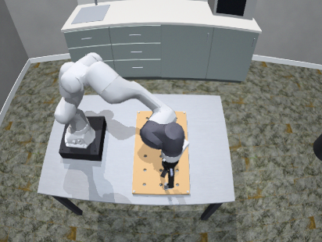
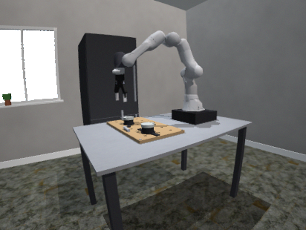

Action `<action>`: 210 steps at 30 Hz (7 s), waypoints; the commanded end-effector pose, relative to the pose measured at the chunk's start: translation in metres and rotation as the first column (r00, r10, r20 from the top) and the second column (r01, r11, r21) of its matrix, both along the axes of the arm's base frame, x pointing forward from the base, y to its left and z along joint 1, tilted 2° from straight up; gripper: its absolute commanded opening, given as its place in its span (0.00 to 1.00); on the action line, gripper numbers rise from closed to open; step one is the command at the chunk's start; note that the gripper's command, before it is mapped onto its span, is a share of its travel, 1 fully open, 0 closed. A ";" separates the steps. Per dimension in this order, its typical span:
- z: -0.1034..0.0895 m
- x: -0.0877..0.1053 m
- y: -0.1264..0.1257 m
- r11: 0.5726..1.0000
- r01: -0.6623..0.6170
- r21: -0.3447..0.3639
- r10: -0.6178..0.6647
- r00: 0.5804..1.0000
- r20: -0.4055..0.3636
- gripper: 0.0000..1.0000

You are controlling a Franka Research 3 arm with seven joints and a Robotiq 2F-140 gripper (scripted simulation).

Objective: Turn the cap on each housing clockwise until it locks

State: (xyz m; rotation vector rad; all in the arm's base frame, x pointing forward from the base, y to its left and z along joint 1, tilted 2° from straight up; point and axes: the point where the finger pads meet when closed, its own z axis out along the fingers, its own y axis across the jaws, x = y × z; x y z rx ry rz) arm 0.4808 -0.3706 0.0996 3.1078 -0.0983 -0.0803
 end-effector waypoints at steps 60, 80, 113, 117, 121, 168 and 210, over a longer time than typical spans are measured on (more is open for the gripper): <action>-0.040 -0.014 -0.013 0.996 0.082 0.026 -0.082 0.996 0.021 0.36; -0.040 -0.014 -0.013 0.996 0.082 0.026 -0.082 0.996 0.021 0.36; -0.055 -0.015 -0.013 0.996 0.082 0.026 -0.082 0.996 0.021 0.36; -0.061 -0.015 -0.013 0.996 0.082 0.026 -0.082 0.996 0.021 0.36; -0.066 -0.015 -0.013 0.996 0.082 0.026 -0.082 0.996 0.021 0.36; -0.112 -0.016 -0.013 0.996 0.082 0.026 -0.082 0.996 0.021 0.36; -0.113 -0.016 -0.013 0.996 0.082 0.026 -0.082 0.996 0.021 0.36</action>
